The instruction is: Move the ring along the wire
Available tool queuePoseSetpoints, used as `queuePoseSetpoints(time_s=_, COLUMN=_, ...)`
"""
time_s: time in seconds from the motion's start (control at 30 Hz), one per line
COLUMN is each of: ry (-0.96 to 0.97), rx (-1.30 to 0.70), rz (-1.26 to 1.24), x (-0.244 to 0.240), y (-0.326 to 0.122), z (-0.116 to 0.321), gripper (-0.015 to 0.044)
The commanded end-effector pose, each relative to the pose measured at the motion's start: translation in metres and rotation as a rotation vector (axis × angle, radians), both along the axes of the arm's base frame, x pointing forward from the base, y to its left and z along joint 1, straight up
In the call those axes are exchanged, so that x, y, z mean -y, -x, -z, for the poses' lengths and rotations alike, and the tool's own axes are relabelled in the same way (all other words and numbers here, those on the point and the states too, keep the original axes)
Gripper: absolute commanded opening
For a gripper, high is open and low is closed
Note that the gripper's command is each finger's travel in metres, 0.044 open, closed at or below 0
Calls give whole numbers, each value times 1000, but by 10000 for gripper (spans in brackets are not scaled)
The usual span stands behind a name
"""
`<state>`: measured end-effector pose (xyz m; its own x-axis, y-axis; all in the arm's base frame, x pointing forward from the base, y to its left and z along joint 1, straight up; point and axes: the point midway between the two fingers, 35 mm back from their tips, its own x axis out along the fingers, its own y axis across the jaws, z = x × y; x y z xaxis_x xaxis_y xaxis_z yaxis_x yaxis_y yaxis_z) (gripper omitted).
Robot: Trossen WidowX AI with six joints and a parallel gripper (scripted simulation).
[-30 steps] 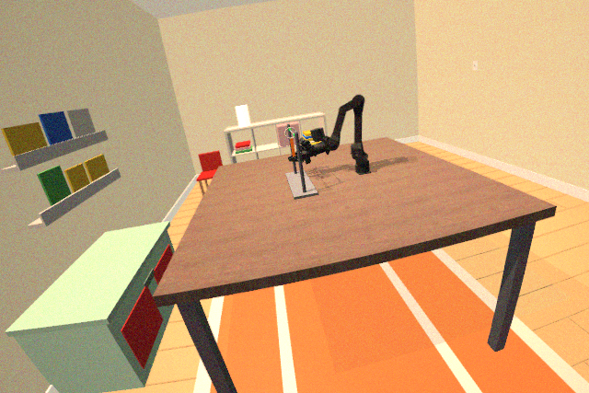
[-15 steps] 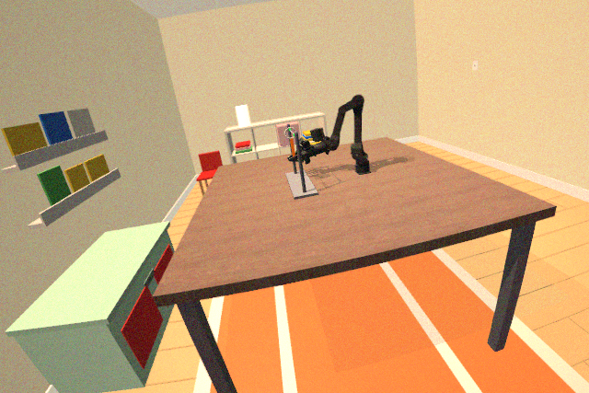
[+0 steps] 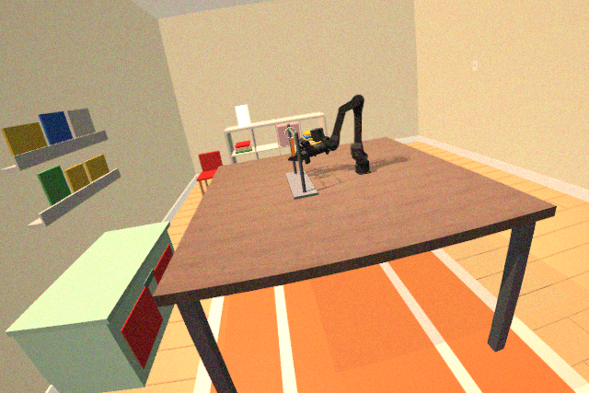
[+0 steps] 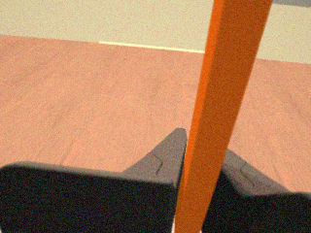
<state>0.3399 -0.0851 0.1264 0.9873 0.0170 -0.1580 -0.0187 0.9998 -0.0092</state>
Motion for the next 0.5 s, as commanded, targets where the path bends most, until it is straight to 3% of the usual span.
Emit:
queuePoseSetpoints(time_s=0.0, ry=0, rx=0, rz=0, x=0, y=0, z=0, gripper=-150)
queuePoseSetpoints(time_s=0.47, ry=3, rx=1, rz=-3, x=1, y=0, z=-9, gripper=-150)
